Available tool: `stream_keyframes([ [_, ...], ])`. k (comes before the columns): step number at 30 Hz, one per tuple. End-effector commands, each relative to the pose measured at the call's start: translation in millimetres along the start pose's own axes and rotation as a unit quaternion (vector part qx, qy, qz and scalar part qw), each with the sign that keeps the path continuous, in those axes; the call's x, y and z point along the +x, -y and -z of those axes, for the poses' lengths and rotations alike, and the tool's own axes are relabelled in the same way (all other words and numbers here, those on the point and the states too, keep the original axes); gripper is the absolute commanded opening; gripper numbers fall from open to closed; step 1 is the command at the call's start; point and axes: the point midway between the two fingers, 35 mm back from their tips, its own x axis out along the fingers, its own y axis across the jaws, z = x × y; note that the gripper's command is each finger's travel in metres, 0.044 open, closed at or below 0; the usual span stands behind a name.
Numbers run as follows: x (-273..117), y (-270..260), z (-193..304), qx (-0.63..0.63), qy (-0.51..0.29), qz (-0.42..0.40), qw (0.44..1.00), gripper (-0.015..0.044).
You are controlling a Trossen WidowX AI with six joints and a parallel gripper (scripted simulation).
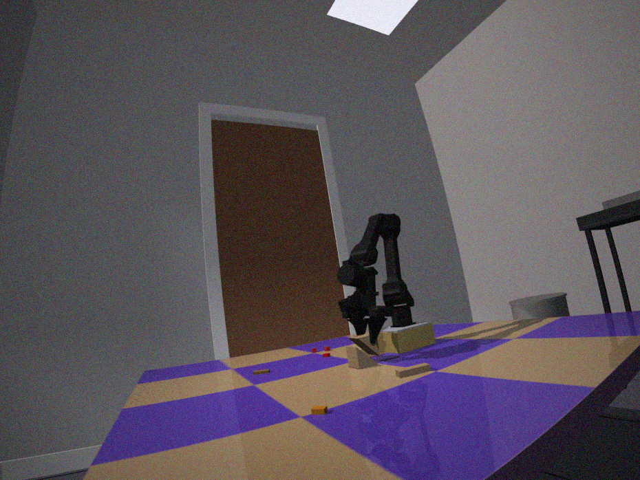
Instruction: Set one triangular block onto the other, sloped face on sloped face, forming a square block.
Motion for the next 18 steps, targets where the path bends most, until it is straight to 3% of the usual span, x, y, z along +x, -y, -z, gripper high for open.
stream_keyframes([
  [1,3.3,0.0,1.0,-0.002,-0.003,-0.001,1.0,0.0],
  [18,14.3,0.1,-1.5,-0.002,-0.003,-0.001,1.0,0.0],
])
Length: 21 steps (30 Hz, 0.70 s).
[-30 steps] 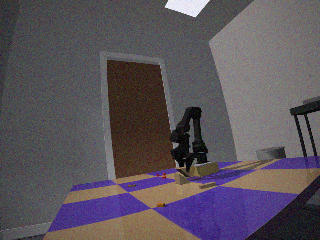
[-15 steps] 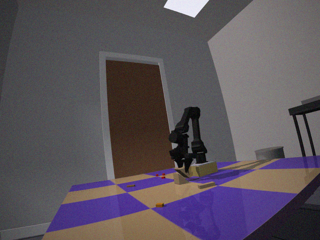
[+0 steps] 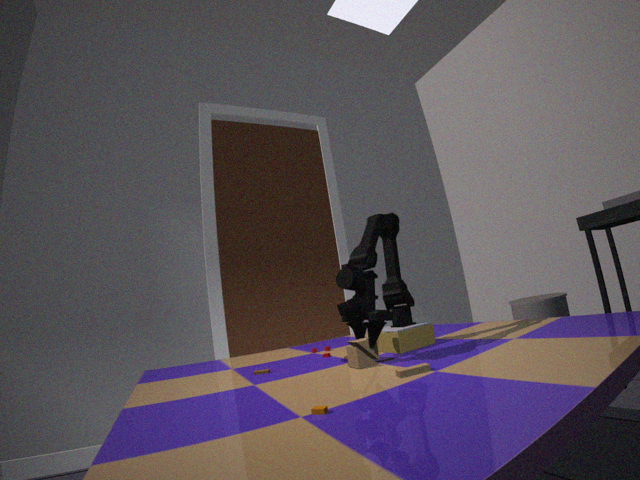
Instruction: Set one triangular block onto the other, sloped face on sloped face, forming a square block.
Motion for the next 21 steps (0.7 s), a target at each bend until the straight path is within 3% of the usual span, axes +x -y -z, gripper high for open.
stream_keyframes([
  [1,4.1,0.4,1.7,-0.002,-0.004,0.0,1.0,0.0],
  [21,11.5,1.2,0.2,-0.002,-0.004,-0.001,1.0,0.0],
])
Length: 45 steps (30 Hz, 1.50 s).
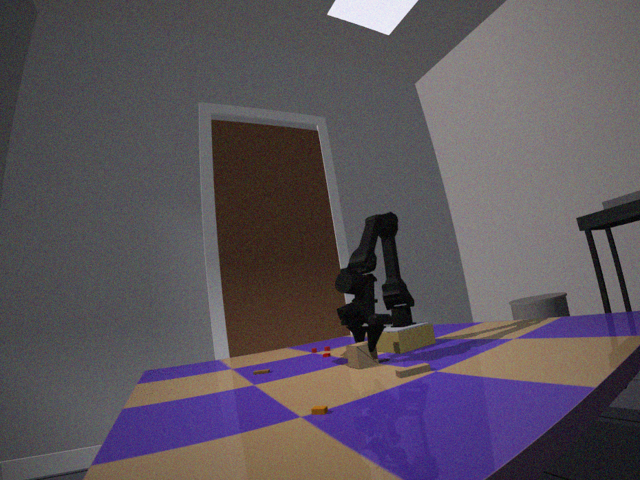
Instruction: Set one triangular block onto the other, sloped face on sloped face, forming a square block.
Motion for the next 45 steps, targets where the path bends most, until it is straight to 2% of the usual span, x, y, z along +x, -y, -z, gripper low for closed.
stream_keyframes([
  [1,1.0,-0.1,1.1,-0.002,-0.002,-0.002,1.0,0.0],
  [37,2.6,0.3,0.9,-0.002,-0.002,-0.002,1.0,0.0],
  [45,2.0,0.4,0.3,0.0,-0.001,0.0,1.0,0.021],
])
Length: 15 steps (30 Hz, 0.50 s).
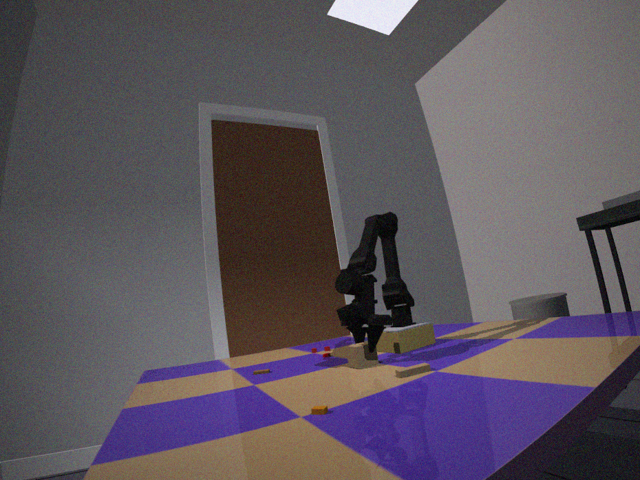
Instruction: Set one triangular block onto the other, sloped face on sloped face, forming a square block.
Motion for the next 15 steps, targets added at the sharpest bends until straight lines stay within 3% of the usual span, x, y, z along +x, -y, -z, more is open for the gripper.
stream_keyframes([
  [1,0.0,0.0,0.0,0.0,0.0,0.0,1.0,0.0236],
  [9,0.0,0.0,0.0,0.0,0.0,0.0,1.0,0.044],
  [15,0.0,0.0,0.0,0.0,0.0,0.0,1.0,0.044],
])
